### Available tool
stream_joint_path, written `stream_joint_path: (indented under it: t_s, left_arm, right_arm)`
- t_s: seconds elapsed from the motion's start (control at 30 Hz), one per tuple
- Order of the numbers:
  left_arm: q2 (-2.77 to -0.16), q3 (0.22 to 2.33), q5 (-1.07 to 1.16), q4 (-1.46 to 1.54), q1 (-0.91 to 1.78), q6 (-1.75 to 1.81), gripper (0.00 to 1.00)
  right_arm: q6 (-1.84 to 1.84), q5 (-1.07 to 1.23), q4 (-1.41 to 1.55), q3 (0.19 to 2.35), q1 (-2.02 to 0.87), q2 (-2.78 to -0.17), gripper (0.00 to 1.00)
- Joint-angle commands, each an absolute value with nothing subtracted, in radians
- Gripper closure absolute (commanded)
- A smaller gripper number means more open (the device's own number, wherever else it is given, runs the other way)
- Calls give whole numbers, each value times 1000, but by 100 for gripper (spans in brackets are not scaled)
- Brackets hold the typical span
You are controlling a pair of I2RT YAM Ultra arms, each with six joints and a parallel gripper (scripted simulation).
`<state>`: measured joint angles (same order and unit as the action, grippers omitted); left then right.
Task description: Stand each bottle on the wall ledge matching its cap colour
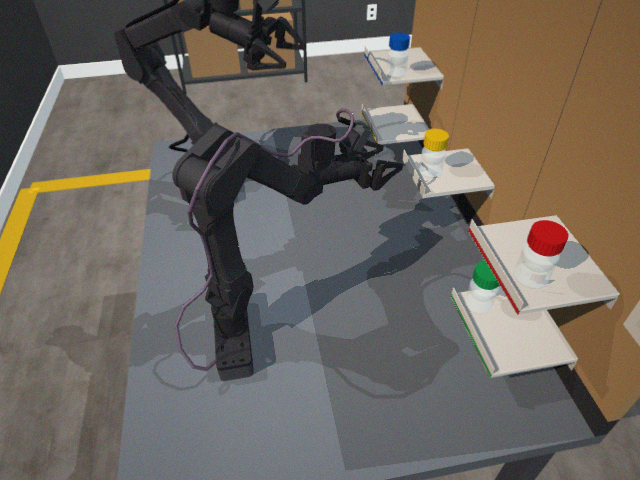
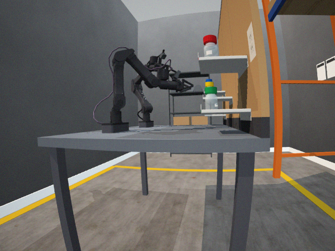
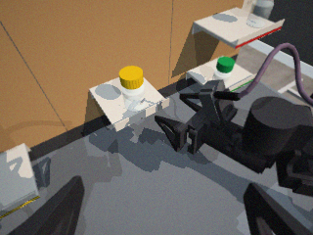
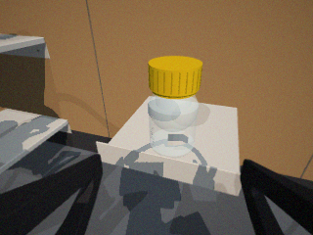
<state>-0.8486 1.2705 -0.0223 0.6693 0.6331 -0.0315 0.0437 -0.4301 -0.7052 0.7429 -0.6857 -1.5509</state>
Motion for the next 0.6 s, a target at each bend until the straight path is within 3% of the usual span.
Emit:
stream_joint_path:
  t_s: [0.0, 0.37, 0.57]
  left_arm:
    - [-865, 1244, -80, 548, 639, -16, 0]
    - [-1178, 1015, -415, -71, 757, 37, 0]
    - [-1275, 956, -503, -246, 789, 38, 0]
  right_arm:
    - [31, -416, -652, 742, -662, -1494, 13]
    - [-6, -210, -229, 816, -334, -1084, 13]
    - [2, -106, -100, 910, -197, -1048, 13]
